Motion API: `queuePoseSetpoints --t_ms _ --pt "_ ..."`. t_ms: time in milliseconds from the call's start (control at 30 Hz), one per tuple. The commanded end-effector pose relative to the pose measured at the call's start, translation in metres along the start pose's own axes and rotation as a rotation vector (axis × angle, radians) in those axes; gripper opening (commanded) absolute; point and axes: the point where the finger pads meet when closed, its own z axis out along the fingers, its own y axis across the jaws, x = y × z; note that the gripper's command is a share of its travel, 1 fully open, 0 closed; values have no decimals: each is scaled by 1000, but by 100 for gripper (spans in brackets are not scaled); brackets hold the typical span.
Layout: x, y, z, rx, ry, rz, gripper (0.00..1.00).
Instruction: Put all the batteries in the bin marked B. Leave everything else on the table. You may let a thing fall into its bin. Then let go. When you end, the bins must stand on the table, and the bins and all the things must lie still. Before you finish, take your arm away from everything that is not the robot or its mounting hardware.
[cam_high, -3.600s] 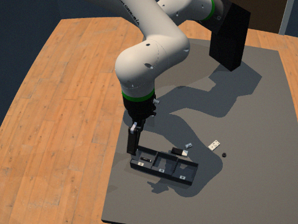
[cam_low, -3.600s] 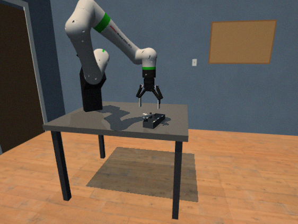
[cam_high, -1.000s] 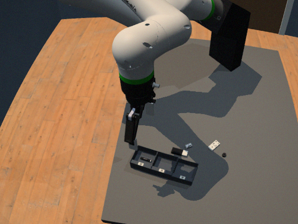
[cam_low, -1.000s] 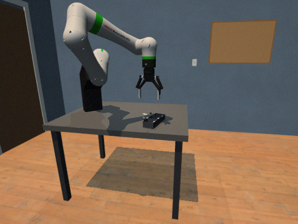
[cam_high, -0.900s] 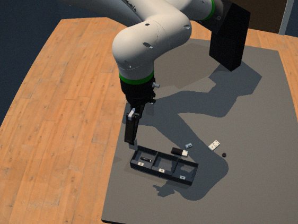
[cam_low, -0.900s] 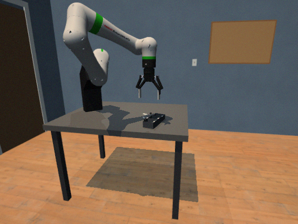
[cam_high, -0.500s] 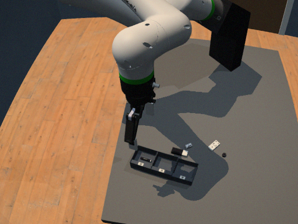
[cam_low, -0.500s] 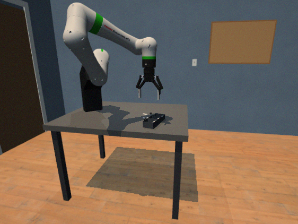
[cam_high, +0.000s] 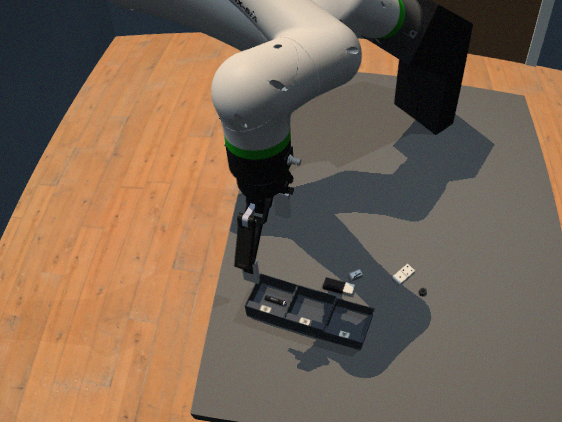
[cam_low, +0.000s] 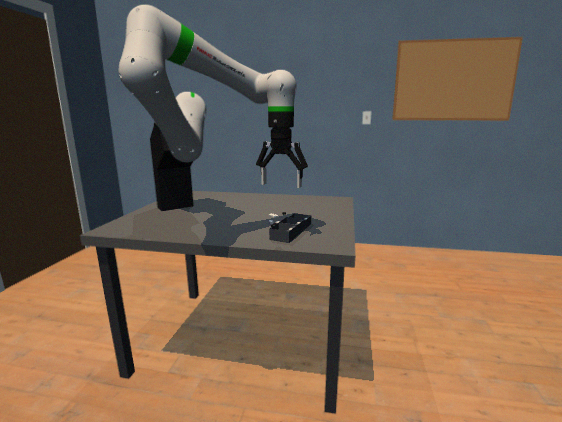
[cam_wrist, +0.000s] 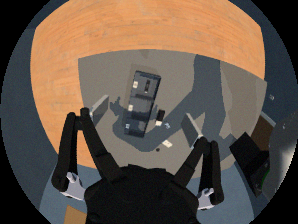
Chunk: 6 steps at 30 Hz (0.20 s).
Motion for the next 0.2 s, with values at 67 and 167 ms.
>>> queuePoseSetpoints --t_ms 67,167 --pt "0 0 0 0 0 0 100" --pt "0 0 0 0 0 0 100"
